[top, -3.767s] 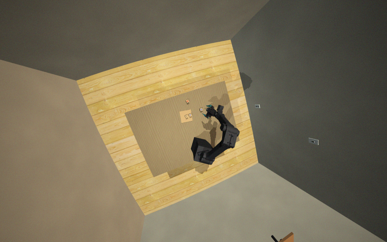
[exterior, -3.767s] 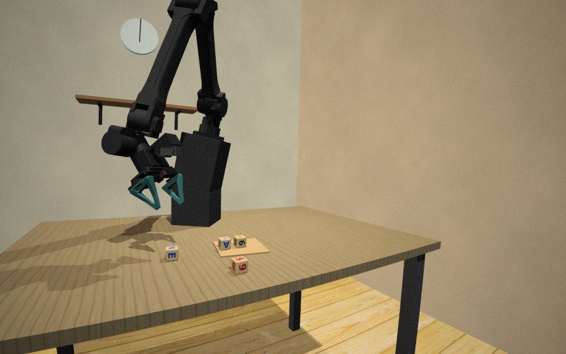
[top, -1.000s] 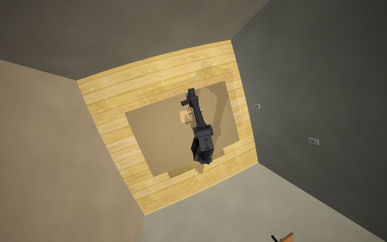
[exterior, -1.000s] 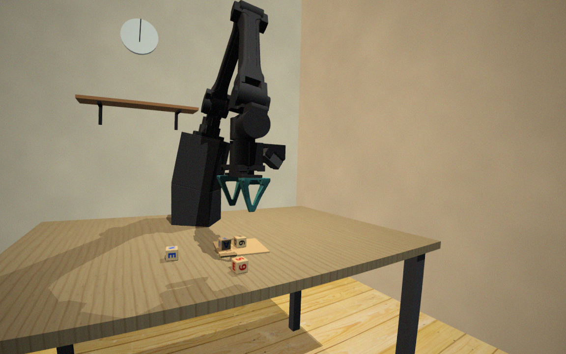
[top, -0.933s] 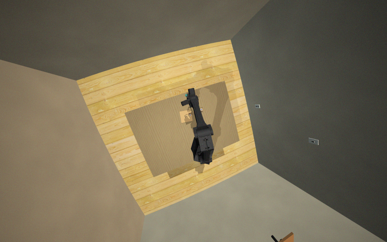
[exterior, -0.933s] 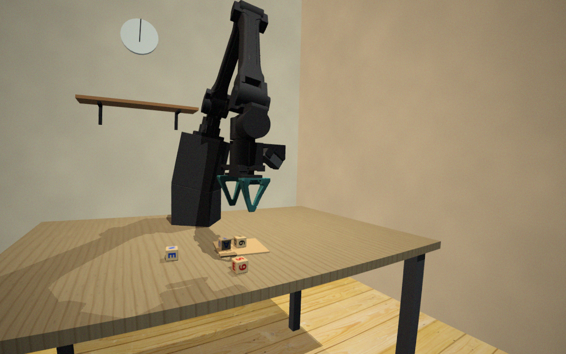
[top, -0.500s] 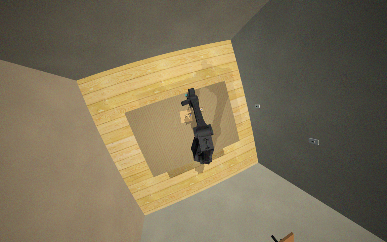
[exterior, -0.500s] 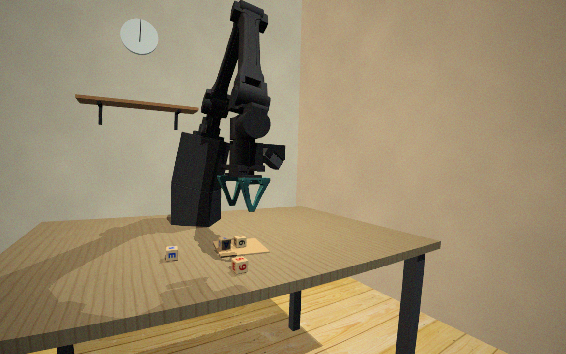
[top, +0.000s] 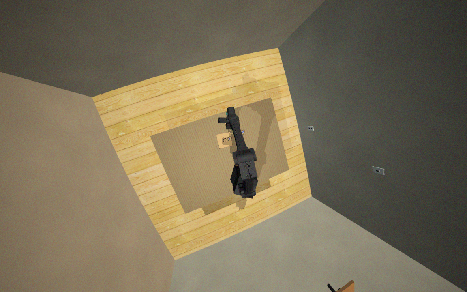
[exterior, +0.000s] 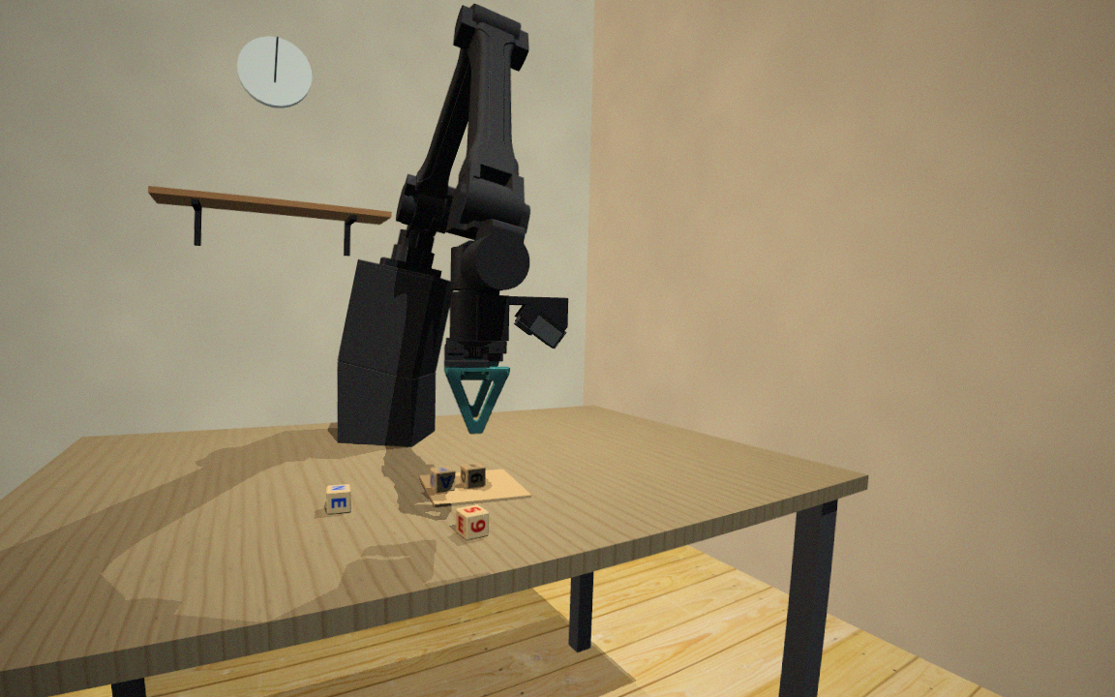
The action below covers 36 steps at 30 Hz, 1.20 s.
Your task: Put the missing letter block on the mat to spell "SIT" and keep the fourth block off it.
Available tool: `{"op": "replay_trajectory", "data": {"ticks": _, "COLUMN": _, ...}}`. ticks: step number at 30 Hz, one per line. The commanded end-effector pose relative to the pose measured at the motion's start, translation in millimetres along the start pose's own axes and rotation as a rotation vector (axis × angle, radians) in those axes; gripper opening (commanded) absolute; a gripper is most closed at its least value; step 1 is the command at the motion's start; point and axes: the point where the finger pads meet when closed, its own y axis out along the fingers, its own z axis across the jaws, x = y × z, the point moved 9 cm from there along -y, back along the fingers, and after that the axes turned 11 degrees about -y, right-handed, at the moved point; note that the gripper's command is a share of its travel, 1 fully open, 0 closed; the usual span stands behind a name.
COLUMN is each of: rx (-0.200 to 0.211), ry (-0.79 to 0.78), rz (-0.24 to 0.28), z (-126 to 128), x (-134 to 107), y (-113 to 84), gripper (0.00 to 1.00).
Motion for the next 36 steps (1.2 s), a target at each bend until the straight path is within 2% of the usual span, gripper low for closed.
{"op": "replay_trajectory", "data": {"ticks": 1, "rx": -0.033, "ry": 0.186, "rz": 0.0, "z": -18, "x": 8, "y": 8.1, "gripper": 1.0}}
{"op": "replay_trajectory", "data": {"ticks": 2, "rx": -0.034, "ry": 0.312, "rz": -0.002, "z": -18, "x": 8, "y": 11.3, "gripper": 1.0}}
{"op": "replay_trajectory", "data": {"ticks": 9, "rx": -0.012, "ry": 0.655, "rz": -0.009, "z": -19, "x": 6, "y": 31.4, "gripper": 1.0}}
{"op": "replay_trajectory", "data": {"ticks": 11, "rx": 0.001, "ry": 0.755, "rz": -0.002, "z": -5, "x": 5, "y": 40.4, "gripper": 1.0}}
{"op": "replay_trajectory", "data": {"ticks": 16, "rx": -0.013, "ry": 1.0, "rz": -0.009, "z": -15, "x": 6, "y": 41.4, "gripper": 1.0}}
{"op": "replay_trajectory", "data": {"ticks": 18, "rx": -0.013, "ry": 1.0, "rz": -0.009, "z": -15, "x": 6, "y": 41.4, "gripper": 1.0}}
{"op": "replay_trajectory", "data": {"ticks": 19, "rx": -0.037, "ry": 1.12, "rz": -0.02, "z": -18, "x": 8, "y": 34.9, "gripper": 1.0}}
{"op": "replay_trajectory", "data": {"ticks": 21, "rx": -0.044, "ry": 1.145, "rz": -0.022, "z": -18, "x": 8, "y": 34.6, "gripper": 1.0}}
{"op": "replay_trajectory", "data": {"ticks": 22, "rx": -0.044, "ry": 1.145, "rz": -0.022, "z": -18, "x": 8, "y": 34.6, "gripper": 0.65}}
{"op": "replay_trajectory", "data": {"ticks": 36, "rx": -0.041, "ry": 1.153, "rz": -0.021, "z": -18, "x": 4, "y": 33.8, "gripper": 0.65}}
